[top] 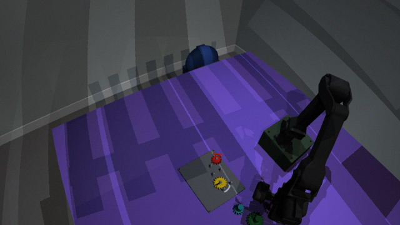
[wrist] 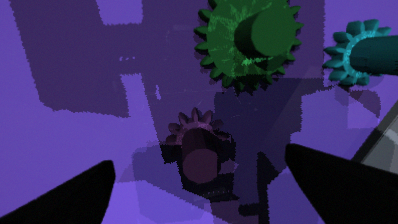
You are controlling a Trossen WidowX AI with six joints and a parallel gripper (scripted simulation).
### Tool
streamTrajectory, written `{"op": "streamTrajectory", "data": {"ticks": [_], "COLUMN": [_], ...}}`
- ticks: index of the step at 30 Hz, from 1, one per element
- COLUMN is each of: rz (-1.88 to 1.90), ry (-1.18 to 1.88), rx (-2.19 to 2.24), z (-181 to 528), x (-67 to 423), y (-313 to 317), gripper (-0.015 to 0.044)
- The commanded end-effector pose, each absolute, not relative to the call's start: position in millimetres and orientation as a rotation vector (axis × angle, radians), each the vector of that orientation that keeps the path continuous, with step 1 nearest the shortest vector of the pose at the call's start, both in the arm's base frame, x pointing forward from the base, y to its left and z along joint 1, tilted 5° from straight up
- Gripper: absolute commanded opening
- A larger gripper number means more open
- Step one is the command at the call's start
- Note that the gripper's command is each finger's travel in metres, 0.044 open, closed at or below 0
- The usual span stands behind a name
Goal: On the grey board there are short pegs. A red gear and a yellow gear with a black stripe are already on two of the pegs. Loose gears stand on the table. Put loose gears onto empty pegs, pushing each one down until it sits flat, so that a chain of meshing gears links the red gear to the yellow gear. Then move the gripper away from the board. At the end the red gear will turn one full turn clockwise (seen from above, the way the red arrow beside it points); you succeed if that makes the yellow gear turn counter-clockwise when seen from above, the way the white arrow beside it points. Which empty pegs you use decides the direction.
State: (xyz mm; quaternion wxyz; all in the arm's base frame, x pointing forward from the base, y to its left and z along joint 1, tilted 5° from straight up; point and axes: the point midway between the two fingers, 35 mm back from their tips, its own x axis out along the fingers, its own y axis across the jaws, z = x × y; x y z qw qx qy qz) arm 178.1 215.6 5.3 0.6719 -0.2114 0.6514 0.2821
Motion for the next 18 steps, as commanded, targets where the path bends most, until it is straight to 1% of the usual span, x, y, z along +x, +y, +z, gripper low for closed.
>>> {"op": "streamTrajectory", "data": {"ticks": [1,10,18], "rz": [0.633,0.633,0.633], "ry": [1.479,1.479,1.479], "rx": [-0.474,-0.474,-0.474], "z": [-3.1,-7.0,-7.0], "x": [175.5,175.3,175.3], "y": [214.4,214.5,214.5], "gripper": [0.044,0.044,0.023]}}
